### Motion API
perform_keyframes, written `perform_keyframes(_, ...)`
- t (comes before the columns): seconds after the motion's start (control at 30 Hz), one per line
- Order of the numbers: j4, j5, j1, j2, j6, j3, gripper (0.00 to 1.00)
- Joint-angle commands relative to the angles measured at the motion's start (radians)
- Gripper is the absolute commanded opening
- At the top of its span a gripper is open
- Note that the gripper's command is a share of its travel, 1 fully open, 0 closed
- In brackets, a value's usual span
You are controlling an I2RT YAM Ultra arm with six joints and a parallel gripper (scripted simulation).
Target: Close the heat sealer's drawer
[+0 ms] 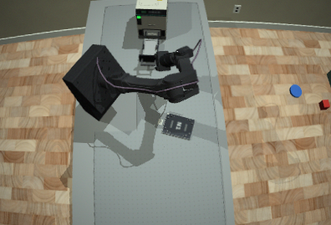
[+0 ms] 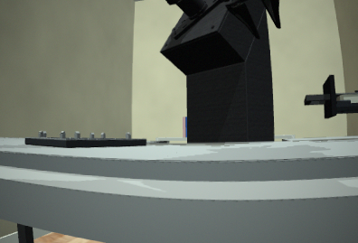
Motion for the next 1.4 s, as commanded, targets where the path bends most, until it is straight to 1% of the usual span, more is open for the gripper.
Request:
perform_keyframes(0.0, 0.07, 0.029, 0.028, -0.039, 0.022, 0.026, 0.45)
perform_keyframes(0.03, 0.072, 0.03, 0.028, -0.038, 0.021, 0.026, 0.45)
perform_keyframes(0.07, 0.108, 0.059, 0.04, 0.011, 0.042, -0.033, 0.45)
perform_keyframes(0.1, 0.139, 0.087, 0.053, 0.018, 0.063, -0.052, 0.45)
perform_keyframes(0.17, 0.139, 0.087, 0.053, 0.018, 0.063, -0.052, 0.45)
perform_keyframes(0.27, 0.237, 0.172, 0.091, 0.053, 0.124, -0.099, 0.45)
perform_keyframes(0.33, 0.272, 0.177, 0.093, 0.08, 0.127, -0.107, 0.45)
perform_keyframes(0.5, 0.416, 0.319, 0.154, 0.174, 0.236, -0.152, 0.45)
perform_keyframes(0.57, 0.451, 0.329, 0.156, 0.209, 0.239, -0.153, 0.45)
perform_keyframes(0.63, 0.462, 0.336, 0.158, 0.215, 0.239, -0.146, 0.45)
perform_keyframes(0.67, 0.464, 0.337, 0.159, 0.198, 0.24, -0.138, 0.45)
perform_keyframes(0.73, 0.464, 0.337, 0.159, 0.198, 0.24, -0.138, 0.45)
perform_keyframes(0.77, 0.471, 0.34, 0.158, 0.182, 0.238, -0.138, 0.45)
perform_keyframes(0.8, 0.498, 0.37, 0.17, 0.244, 0.259, -0.159, 0.45)
perform_keyframes(0.87, 0.548, 0.43, 0.192, 0.292, 0.302, -0.164, 0.45)
perform_keyframes(0.9, 0.573, 0.459, 0.203, 0.319, 0.324, -0.156, 0.45)
perform_keyframes(0.93, 0.596, 0.483, 0.213, 0.346, 0.345, -0.128, 0.45)
perform_keyframes(0.97, 0.61, 0.487, 0.214, 0.365, 0.347, -0.119, 0.45)
perform_keyframes(1.13, 0.694, 0.634, 0.262, 0.522, 0.465, -0.081, 0.45)
perform_keyframes(1.17, 0.7, 0.64, 0.262, 0.543, 0.469, -0.07, 0.45)
perform_keyframes(1.23, 0.715, 0.649, 0.261, 0.581, 0.474, -0.052, 0.45)
perform_keyframes(1.33, 0.716, 0.656, 0.261, 0.575, 0.475, -0.046, 0.45)
perform_keyframes(1.37, 0.717, 0.657, 0.261, 0.553, 0.476, -0.046, 0.45)
